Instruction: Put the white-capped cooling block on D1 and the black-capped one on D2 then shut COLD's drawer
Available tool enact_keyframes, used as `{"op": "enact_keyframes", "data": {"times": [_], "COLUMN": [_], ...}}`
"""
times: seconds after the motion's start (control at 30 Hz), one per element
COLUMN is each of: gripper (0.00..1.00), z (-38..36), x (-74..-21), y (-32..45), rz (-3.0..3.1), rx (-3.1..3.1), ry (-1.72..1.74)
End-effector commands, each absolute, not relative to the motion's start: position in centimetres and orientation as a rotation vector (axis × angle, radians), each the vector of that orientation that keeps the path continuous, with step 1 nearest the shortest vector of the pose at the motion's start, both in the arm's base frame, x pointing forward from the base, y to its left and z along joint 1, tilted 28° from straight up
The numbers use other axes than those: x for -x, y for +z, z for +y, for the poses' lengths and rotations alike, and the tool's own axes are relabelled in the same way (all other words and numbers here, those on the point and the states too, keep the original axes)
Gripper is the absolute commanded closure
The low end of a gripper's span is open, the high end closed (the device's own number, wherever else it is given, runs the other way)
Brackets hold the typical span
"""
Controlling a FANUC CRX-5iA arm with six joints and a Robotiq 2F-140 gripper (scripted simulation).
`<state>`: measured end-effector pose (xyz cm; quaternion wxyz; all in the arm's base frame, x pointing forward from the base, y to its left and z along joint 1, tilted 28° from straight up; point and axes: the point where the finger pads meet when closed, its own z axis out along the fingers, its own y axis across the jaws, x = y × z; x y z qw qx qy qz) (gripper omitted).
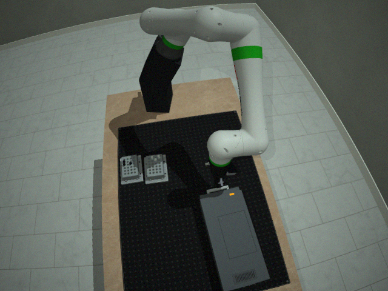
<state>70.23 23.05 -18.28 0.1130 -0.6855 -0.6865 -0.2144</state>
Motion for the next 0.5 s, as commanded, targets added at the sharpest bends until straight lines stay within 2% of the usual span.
{"op": "enact_keyframes", "data": {"times": [0.0,0.47], "gripper": [0.90,0.90], "z": [22.99,22.98], "x": [-70.46,-70.73], "y": [-18.14,-18.10], "rz": [-2.015,-2.015], "rx": [2.012,2.012], "ry": [-0.631,-0.631]}}
